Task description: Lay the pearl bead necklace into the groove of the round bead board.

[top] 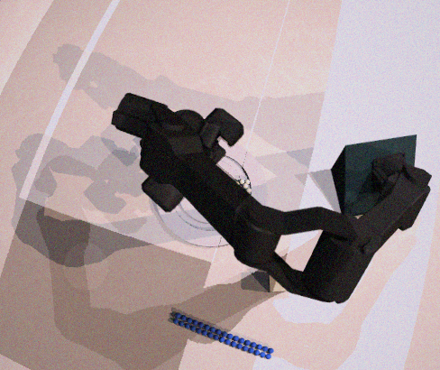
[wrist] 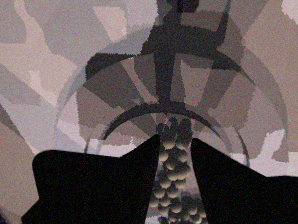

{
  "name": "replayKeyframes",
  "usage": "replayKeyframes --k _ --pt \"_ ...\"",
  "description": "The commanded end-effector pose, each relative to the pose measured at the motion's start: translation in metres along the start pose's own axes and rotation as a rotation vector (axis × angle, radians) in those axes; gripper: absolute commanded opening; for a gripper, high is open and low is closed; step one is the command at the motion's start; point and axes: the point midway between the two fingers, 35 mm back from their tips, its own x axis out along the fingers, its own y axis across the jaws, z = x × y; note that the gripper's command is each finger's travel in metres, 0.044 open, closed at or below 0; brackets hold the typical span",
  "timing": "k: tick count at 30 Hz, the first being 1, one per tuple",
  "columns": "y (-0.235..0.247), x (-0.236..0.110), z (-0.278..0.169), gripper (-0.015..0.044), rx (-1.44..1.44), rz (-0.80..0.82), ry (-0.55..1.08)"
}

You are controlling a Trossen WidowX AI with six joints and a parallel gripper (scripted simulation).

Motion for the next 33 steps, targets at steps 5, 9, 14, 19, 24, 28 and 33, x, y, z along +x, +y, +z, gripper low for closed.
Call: replayKeyframes --k 5,9,14,19,24,28,33 --pt "0.0 -0.0001 0.0003 0.0 -0.001 0.001 -0.001" --pt "0.0 -0.0001 0.0003 0.0 -0.001 0.001 -0.001" --pt "0.0 -0.0001 0.0003 0.0 -0.001 0.001 -0.001" --pt "0.0 -0.0001 0.0003 0.0 -0.001 0.001 -0.001" --pt "0.0 -0.0006 0.0003 0.0 -0.001 0.001 -0.001" --pt "0.0 -0.0061 0.0001 0.0 0.007 0.008 0.001" --pt "0.0008 -0.0062 0.0037 0.0 0.007 0.008 0.001"
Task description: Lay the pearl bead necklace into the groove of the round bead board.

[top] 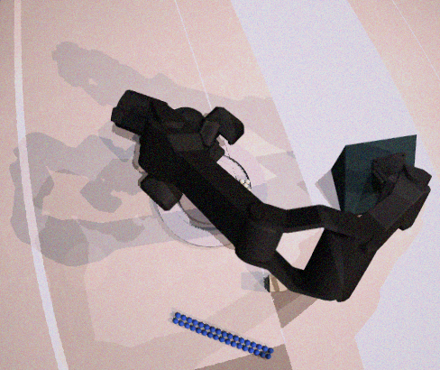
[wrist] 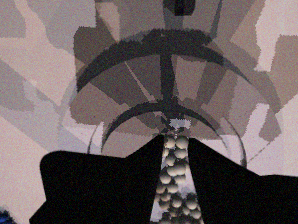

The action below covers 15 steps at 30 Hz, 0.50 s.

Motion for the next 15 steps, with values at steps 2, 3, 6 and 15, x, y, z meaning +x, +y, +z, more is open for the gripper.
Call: replayKeyframes --k 2,3,6,15 --pt "0.0023 -0.0011 0.0079 0.0 -0.006 0.004 -0.001" --pt "0.0025 -0.0012 0.0091 0.0 -0.006 0.004 -0.001" --pt "0.0026 -0.001 0.0095 0.0 -0.007 0.004 -0.001" --pt "0.0021 0.0012 0.0088 0.0105 -0.004 0.0 -0.001"
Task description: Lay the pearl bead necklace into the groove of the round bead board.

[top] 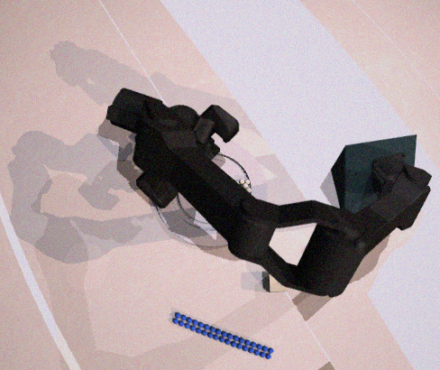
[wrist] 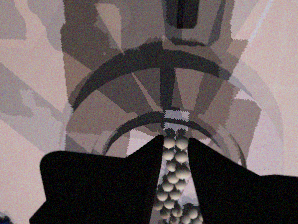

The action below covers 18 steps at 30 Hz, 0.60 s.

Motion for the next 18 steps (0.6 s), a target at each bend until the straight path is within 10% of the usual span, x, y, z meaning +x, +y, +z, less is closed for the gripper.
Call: replayKeyframes --k 1,13,18 --pt "0.0 -0.0003 -0.0001 0.0131 0.001 0.0 0.0" --pt "-0.0001 -0.0012 -0.0001 0.044 0.002 0.001 0.001" --pt "-0.0001 -0.0026 0.0 0.044 -0.002 0.004 0.0"
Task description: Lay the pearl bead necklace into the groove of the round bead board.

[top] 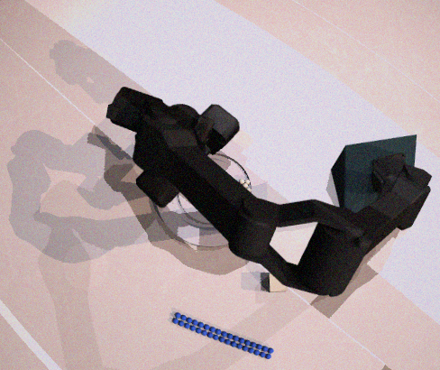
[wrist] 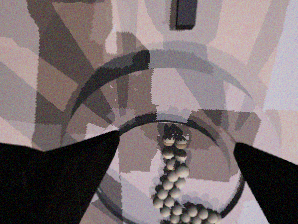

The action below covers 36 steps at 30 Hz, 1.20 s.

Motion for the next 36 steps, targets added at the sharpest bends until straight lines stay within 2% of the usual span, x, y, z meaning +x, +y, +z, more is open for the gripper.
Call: replayKeyframes --k 1,16,23,26,31,35,36 --pt "0.0 -0.001 0.0 0.044 -0.006 0.002 0.0" --pt "0.0 -0.001 0.0 0.044 -0.006 0.002 0.0" --pt "-0.004 -0.024 -0.035 0.0256 -0.149 0.001 0.001" --pt "-0.006 -0.032 -0.05 0.025 -0.209 0.0 0.002" --pt "-0.006 -0.031 -0.051 0.025 -0.213 0.0 0.002" --pt "-0.006 -0.018 -0.052 0.025 -0.213 0.001 0.002" --pt "-0.005 -0.026 -0.05 0.025 -0.211 0.004 0.0"
